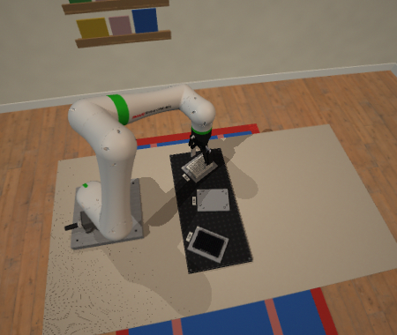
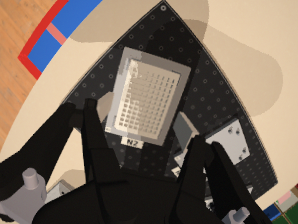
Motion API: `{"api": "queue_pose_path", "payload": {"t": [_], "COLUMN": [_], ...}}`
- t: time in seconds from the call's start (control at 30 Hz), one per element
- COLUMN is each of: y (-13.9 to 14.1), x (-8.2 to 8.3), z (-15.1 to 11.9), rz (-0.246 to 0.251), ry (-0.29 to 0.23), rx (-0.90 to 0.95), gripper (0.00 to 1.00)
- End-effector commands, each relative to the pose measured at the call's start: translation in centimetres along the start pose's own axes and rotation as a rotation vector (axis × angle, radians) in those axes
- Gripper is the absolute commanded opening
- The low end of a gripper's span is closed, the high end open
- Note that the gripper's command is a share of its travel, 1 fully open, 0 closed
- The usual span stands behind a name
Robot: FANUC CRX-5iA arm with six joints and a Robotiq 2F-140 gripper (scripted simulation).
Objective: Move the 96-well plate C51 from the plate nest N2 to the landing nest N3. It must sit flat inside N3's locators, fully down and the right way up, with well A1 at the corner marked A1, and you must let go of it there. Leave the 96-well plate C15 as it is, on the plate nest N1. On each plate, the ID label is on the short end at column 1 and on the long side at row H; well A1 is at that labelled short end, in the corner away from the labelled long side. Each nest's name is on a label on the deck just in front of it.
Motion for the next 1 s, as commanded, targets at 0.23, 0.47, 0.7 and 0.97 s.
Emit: {"api": "queue_pose_path", "payload": {"t": [0.23,0.47,0.7,0.97], "y": [0.0,0.0,0.0,0.0], "x": [-0.4,-1.0,-1.4,-1.9], "z": [0.0,0.0,0.1,0.1], "rz": [0.000,0.000,0.000,0.000], "ry": [0.000,0.000,0.000,0.000], "rx": [0.000,0.000,0.000,0.000], "gripper": [0.66,0.66,0.66,0.66]}}
Point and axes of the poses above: the point where the finger pads meet when closed, its own x axis back along the fingers, its own y axis across the jaws, z = x × y, the point moved 1 cm from there along x, back along the fingers, and after that the axes turned 7 degrees about x, right-handed, at the moved point
